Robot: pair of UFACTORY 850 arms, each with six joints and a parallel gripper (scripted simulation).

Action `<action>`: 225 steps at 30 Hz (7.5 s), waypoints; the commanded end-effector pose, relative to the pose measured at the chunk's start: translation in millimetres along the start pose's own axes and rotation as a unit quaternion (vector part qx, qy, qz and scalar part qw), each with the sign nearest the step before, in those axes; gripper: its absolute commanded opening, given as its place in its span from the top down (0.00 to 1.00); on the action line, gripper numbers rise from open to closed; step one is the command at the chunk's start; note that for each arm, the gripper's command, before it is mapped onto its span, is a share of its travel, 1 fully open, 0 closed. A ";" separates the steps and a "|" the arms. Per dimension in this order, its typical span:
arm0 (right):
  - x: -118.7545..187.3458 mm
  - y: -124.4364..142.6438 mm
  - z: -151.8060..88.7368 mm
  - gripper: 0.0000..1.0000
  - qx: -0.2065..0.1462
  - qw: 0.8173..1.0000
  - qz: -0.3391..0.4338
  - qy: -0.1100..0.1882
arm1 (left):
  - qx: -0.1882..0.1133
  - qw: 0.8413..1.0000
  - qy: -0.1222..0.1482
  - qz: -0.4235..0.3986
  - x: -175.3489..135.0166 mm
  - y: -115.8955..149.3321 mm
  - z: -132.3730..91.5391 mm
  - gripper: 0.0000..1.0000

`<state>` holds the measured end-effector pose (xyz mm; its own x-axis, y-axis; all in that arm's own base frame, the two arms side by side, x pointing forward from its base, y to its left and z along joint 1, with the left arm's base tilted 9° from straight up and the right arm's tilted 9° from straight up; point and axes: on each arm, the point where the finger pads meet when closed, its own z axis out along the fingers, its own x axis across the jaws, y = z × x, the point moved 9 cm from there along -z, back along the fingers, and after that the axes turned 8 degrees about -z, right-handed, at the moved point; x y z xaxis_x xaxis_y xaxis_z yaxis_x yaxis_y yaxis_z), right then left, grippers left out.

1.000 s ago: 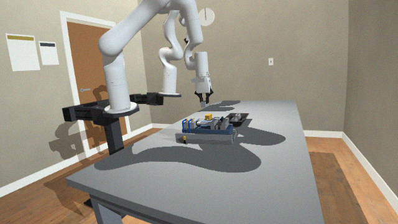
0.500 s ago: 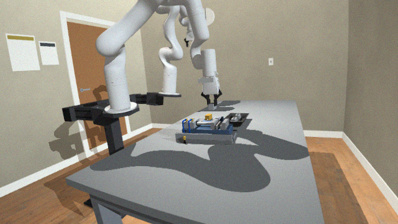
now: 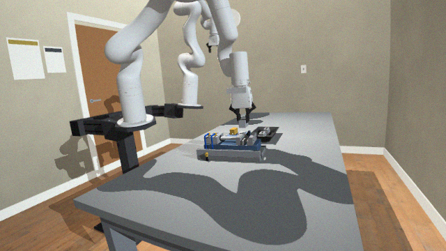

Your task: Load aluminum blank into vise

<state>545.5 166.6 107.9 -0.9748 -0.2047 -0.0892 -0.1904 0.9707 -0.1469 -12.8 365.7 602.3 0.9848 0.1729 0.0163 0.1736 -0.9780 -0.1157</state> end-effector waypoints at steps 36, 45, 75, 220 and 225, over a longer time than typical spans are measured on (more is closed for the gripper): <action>-15.4 -55.6 -0.1 1.00 -0.004 1.000 -0.010 0.005 | 0.001 1.000 0.000 0.000 0.0 -0.2 -0.8 0.00; -15.9 -55.7 -0.3 1.00 -0.004 1.000 -0.010 0.006 | 0.001 1.000 0.000 0.000 0.0 -0.2 -0.8 0.00; -18.1 -56.2 -1.1 1.00 -0.004 1.000 -0.010 0.006 | 0.001 1.000 0.000 0.000 0.0 -0.2 -0.8 0.00; -17.6 -55.8 37.5 1.00 -0.004 1.000 -0.010 0.006 | 0.001 1.000 0.000 0.000 0.0 -0.2 -0.8 0.00; -17.6 -55.8 39.1 1.00 -0.004 1.000 -0.010 0.006 | 0.001 1.000 0.000 0.000 0.0 -0.2 -0.8 0.00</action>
<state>577.0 110.9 79.4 -0.9724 -0.2219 -0.0725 -0.2103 0.9675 -0.1407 -12.8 365.7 602.3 0.9848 0.1729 0.0163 0.1736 -0.9780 -0.1157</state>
